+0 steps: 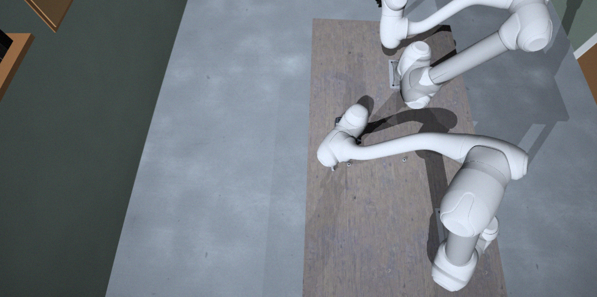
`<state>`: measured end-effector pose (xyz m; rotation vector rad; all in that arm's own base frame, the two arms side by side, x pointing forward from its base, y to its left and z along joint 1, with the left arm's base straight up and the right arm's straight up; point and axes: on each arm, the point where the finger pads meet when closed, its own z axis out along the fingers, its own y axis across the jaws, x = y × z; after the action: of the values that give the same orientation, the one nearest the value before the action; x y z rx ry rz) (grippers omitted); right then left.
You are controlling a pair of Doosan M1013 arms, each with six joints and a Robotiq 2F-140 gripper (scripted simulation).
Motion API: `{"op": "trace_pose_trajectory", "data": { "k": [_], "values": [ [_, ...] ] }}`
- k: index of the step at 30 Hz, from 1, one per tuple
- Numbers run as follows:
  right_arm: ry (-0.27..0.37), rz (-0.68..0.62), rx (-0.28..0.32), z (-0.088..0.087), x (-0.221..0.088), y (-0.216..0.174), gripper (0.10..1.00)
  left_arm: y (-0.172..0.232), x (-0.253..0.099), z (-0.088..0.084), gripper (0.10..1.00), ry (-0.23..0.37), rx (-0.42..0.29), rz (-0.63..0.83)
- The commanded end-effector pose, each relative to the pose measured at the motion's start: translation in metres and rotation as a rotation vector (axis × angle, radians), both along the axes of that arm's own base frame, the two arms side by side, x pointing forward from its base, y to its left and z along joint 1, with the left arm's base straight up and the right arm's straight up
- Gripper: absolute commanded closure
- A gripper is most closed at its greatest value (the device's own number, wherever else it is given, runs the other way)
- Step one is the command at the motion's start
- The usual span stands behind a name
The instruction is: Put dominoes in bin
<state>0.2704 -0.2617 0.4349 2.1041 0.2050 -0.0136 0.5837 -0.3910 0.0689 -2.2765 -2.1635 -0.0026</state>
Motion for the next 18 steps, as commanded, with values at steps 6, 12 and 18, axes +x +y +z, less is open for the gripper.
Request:
{"op": "trace_pose_trajectory", "data": {
  "k": [6,12,18],
  "values": [
    [0.001,0.004,-0.003,0.0005,-0.0009,-0.0009,0.098,-0.0054,0.0008,-0.0115,0.885,0.000,-0.006,-0.002],
    [0.001,0.004,-0.003,0.0005,-0.0009,-0.0009,0.098,-0.0058,0.0013,-0.0111,0.885,0.000,-0.006,-0.002],
    [0.001,0.004,-0.003,0.0005,-0.0009,-0.0009,0.098,-0.0060,0.0015,-0.0108,0.885,0.000,-0.006,-0.002]
  ]
}}
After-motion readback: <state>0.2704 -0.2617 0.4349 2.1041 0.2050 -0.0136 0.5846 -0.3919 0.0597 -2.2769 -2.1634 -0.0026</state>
